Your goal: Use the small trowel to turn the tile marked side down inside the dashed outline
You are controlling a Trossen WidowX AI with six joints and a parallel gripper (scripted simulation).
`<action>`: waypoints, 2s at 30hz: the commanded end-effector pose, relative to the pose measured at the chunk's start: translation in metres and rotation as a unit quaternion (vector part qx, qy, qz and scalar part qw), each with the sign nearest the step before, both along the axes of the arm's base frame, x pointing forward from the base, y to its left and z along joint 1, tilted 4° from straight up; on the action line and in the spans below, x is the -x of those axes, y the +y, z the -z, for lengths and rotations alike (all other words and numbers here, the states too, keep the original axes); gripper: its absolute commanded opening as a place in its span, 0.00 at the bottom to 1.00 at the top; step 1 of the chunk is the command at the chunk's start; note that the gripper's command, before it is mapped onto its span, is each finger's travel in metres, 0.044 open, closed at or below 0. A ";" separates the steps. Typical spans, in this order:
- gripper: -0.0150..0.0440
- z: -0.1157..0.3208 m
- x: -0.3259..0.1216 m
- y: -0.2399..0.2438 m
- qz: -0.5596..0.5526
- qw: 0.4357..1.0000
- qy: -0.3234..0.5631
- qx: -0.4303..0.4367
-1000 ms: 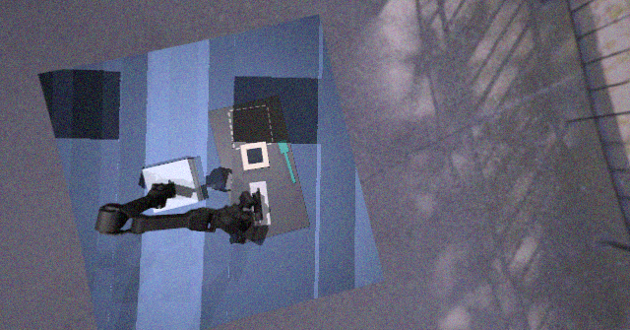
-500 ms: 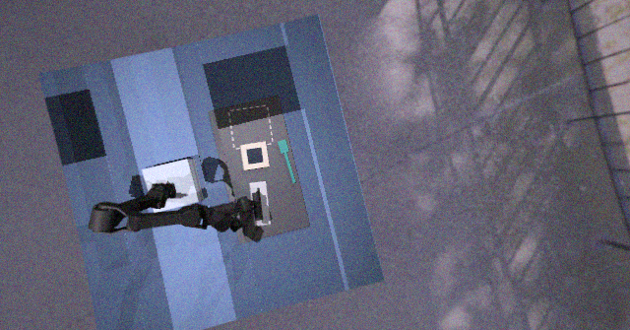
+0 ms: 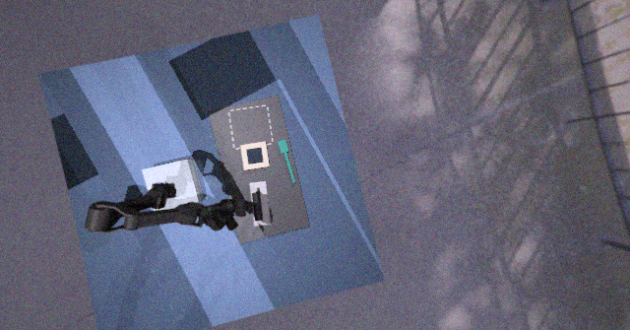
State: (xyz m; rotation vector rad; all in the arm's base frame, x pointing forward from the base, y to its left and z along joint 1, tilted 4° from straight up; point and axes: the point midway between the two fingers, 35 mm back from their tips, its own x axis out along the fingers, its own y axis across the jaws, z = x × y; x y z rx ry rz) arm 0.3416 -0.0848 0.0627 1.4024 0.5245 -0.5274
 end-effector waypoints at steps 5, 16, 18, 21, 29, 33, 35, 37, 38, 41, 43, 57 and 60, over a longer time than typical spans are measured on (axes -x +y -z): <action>0.76 0.003 -0.009 0.000 0.001 1.000 -0.006 -0.005; 0.76 0.012 -0.023 -0.001 0.001 1.000 -0.006 -0.005; 0.76 0.014 -0.025 -0.001 0.001 1.000 -0.006 -0.005; 0.76 0.017 -0.029 -0.001 0.001 1.000 -0.006 -0.005; 0.76 0.025 -0.038 -0.001 0.001 1.000 -0.007 -0.005; 0.76 0.029 -0.043 -0.001 0.001 1.000 -0.007 -0.005; 0.76 0.032 -0.045 -0.001 0.001 1.000 -0.007 -0.005; 0.76 0.034 -0.047 -0.001 0.001 1.000 -0.007 -0.005; 0.76 0.034 -0.047 -0.001 0.001 1.000 -0.007 -0.005; 0.67 0.034 -0.047 -0.001 0.001 1.000 -0.007 -0.005; 0.58 0.034 -0.047 -0.001 0.001 1.000 -0.007 -0.005; 0.33 0.034 -0.047 -0.001 0.001 1.000 -0.007 -0.005; 0.29 0.034 -0.047 -0.001 0.001 1.000 -0.007 -0.005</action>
